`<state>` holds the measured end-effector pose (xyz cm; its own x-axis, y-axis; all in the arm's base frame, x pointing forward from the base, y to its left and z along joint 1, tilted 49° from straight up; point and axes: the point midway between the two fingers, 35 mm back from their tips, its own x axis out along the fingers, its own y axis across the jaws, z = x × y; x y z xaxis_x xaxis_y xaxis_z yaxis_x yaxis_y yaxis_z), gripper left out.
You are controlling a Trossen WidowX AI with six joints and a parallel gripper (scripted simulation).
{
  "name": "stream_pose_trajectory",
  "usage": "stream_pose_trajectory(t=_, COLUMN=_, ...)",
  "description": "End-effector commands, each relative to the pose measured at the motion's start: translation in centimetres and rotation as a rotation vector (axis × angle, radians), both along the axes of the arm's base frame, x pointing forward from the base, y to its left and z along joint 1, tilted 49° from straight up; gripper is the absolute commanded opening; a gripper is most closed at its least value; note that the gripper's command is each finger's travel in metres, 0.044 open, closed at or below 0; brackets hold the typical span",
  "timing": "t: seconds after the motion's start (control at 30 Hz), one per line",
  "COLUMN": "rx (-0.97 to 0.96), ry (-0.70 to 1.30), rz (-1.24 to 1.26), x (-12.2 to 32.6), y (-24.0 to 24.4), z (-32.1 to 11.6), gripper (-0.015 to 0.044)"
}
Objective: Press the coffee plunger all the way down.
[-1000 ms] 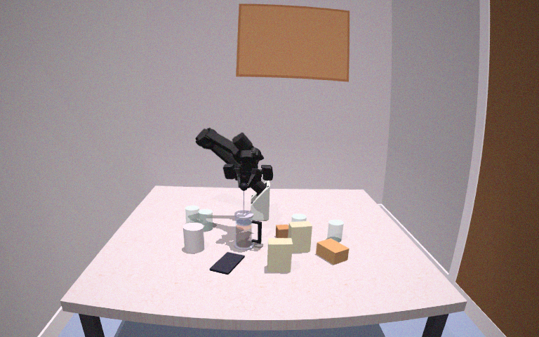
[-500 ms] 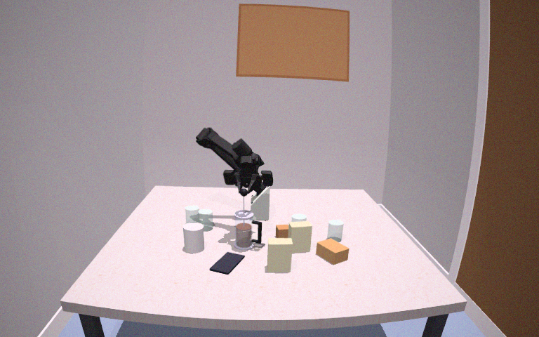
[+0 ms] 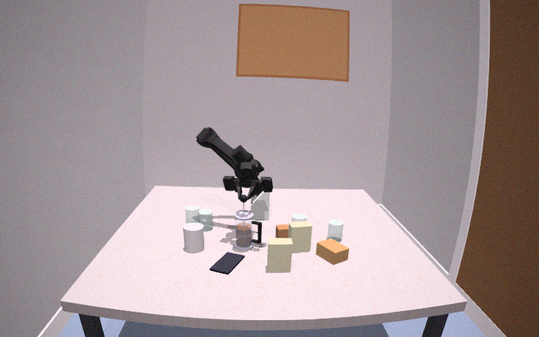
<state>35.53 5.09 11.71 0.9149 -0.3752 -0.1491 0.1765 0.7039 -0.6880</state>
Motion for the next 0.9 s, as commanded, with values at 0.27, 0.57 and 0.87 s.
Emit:
stream_pose_trajectory(t=0.27, rx=-0.043, ry=0.058, rz=-0.048, x=0.3, y=-2.7, z=-2.4, gripper=0.0122)
stream_pose_trajectory(t=0.57, rx=-0.043, ry=0.058, rz=-0.049, x=0.8, y=-2.6, z=-2.4, gripper=0.0122)
stream_pose_trajectory(t=0.87, rx=-0.043, ry=0.057, rz=-0.049, x=1.1, y=-2.5, z=-2.4, gripper=0.0122)
